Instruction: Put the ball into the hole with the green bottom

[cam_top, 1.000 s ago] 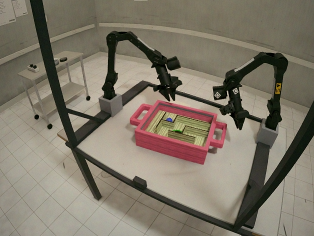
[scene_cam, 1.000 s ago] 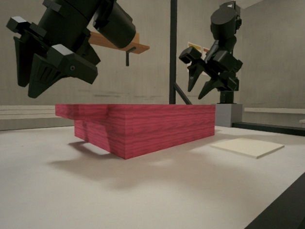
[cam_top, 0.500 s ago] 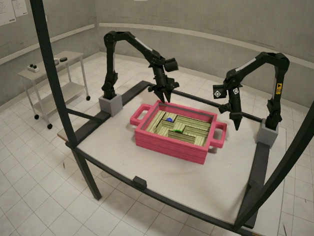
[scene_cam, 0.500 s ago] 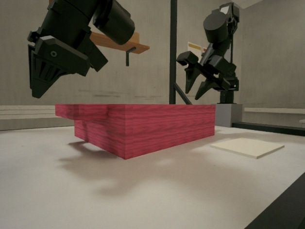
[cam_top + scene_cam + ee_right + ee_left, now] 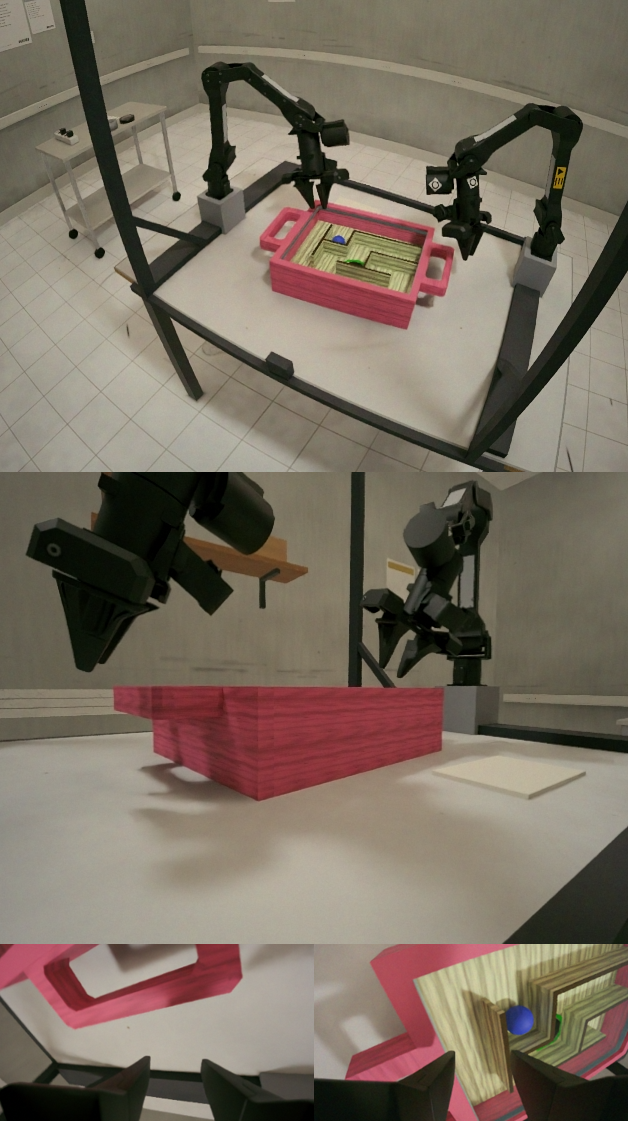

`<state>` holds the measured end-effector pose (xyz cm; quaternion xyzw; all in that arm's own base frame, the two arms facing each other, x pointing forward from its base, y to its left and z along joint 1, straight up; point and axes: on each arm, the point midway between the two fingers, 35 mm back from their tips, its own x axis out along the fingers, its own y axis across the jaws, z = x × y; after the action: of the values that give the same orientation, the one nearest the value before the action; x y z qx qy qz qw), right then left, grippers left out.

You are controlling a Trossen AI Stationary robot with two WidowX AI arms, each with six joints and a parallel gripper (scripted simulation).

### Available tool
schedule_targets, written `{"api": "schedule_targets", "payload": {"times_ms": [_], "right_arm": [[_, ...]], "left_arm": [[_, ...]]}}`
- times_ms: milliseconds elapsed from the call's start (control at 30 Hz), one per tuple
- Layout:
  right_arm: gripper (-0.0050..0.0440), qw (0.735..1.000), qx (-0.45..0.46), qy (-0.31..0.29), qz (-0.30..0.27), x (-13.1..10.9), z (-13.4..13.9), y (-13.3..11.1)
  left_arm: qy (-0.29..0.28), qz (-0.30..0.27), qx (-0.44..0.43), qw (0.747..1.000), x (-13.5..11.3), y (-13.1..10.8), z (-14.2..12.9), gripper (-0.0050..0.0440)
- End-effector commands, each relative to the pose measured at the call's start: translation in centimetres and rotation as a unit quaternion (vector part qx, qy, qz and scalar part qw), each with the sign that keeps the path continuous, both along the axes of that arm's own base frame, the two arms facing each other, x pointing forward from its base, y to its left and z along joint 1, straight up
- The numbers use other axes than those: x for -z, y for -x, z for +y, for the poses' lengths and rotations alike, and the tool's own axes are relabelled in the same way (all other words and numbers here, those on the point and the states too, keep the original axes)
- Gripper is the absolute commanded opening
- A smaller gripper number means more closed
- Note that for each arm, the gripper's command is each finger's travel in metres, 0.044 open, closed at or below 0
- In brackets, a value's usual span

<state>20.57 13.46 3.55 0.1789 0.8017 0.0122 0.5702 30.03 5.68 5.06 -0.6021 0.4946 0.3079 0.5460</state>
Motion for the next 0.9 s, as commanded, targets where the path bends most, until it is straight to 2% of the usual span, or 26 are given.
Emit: {"api": "schedule_targets", "payload": {"times_ms": [0, 433, 533, 567, 867], "right_arm": [[0.0183, 0.999, 0.031, 0.01, -0.005, -0.3, 0.1, -0.2], [0.0183, 0.977, 0.206, 0.055, 0.012, -0.5, 0.6, -1.2], [0.0183, 0.976, 0.21, 0.057, 0.013, -0.5, 0.6, -1.2], [0.0183, 0.973, 0.222, 0.059, 0.013, -0.6, 0.6, -1.3], [0.0183, 0.922, 0.376, 0.084, 0.031, -0.9, 1.1, -2.3]], "left_arm": [[0.0, -0.001, -0.007, 1.0, -0.6, 0.2, -0.3, 0.0183], [0.021, 0.057, -0.041, 0.997, -0.6, 2.6, -2.6, 0.0183], [0.019, 0.05, -0.042, 0.998, -0.9, 2.0, -2.3, 0.0183], [0.021, 0.058, -0.044, 0.997, -0.7, 2.5, -2.6, 0.0183], [0.033, 0.112, -0.075, 0.99, -0.6, 5.0, -4.5, 0.0183]]}}
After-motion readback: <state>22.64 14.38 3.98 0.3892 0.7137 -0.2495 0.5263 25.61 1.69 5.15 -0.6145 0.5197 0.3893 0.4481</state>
